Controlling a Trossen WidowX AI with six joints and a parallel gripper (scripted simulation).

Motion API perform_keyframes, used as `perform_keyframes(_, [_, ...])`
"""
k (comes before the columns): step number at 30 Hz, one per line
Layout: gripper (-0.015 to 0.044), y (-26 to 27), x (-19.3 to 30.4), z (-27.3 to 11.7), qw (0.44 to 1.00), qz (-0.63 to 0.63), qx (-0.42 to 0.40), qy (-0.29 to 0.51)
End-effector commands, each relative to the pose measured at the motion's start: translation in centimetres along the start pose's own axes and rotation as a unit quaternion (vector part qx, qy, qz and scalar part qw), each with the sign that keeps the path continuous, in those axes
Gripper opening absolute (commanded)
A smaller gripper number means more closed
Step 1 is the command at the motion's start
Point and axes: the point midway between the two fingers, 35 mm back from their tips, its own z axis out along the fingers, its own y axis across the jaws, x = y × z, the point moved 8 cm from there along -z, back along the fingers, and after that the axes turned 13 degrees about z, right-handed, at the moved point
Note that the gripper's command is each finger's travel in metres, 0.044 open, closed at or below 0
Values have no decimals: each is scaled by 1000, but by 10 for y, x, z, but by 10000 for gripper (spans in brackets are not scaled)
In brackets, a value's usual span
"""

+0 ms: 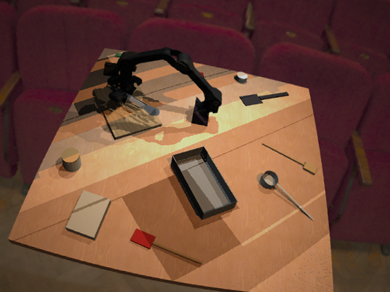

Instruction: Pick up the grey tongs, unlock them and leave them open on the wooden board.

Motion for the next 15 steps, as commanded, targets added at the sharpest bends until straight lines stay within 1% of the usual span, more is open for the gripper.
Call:
perform_keyframes(1, [217, 0, 0, 0, 1000, 0, 0, 0])
perform_keyframes(9, [428, 0, 0, 0, 1000, 0, 0, 0])
perform_keyframes(10, [440, 0, 0, 0, 1000, 0, 0, 0])
perform_keyframes(12, [440, -2, -1, -2, 1000, 0, 0, -1])
perform_keyframes(15, [440, -22, -8, -17, 1000, 1, -1, -2])
